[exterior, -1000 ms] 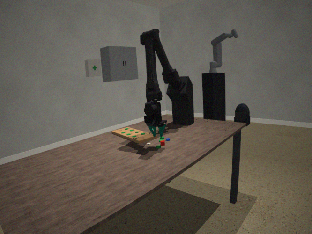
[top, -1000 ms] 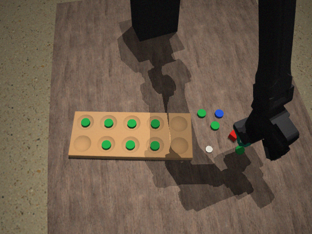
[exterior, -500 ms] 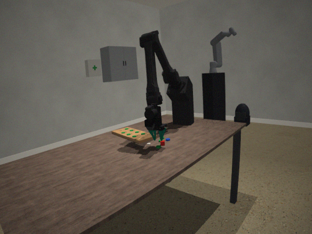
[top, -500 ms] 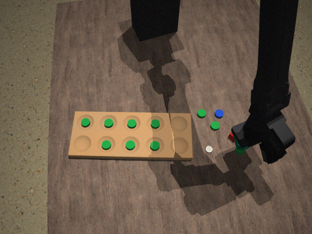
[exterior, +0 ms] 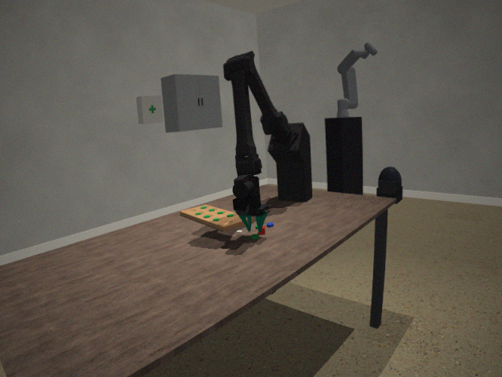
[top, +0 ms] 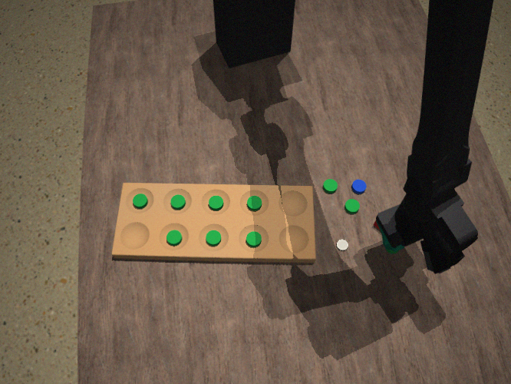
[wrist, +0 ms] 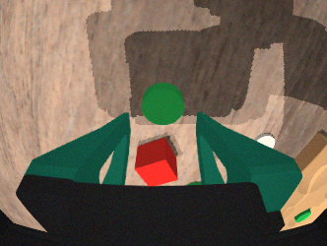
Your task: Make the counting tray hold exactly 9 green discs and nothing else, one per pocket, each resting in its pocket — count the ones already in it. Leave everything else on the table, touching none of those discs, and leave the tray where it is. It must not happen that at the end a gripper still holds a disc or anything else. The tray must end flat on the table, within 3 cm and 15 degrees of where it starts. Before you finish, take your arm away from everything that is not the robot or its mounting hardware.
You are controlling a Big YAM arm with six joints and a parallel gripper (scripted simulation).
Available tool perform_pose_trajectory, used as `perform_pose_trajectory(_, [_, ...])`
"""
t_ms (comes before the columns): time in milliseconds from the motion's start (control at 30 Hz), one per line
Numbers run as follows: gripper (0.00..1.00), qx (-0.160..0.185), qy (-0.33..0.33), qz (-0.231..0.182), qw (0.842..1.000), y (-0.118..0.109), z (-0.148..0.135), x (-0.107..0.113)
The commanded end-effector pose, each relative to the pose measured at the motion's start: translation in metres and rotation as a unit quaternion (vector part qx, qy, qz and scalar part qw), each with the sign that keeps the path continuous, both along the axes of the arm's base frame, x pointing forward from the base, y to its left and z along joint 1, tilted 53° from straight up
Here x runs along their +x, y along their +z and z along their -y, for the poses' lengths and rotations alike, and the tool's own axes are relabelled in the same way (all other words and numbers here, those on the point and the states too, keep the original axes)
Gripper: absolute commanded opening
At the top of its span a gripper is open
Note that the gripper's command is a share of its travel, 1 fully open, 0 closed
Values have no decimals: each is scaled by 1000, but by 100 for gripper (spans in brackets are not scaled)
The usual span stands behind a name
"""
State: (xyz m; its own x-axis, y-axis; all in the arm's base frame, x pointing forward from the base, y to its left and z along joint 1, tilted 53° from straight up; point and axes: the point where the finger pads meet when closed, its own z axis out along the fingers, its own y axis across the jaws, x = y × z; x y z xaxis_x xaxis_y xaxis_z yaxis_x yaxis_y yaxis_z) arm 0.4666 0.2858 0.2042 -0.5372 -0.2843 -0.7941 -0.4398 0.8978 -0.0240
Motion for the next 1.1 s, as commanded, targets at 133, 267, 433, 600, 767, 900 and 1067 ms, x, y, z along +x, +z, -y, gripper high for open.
perform_pose_trajectory(133, [44, 6, 0, 14, 1000, 7, -4, 16])
perform_pose_trajectory(267, [44, 6, 0, 13, 1000, 4, -5, 18])
perform_pose_trajectory(433, [44, 5, -1, 12, 1000, 2, -6, 21])
perform_pose_trajectory(600, [44, 6, 0, 13, 1000, 1, -7, 22])
perform_pose_trajectory(767, [44, 5, 0, 12, 1000, -1, -7, 23])
perform_pose_trajectory(900, [44, 5, 0, 11, 1000, -2, -7, 23])
perform_pose_trajectory(1067, [44, 4, 0, 11, 1000, -3, -7, 23])
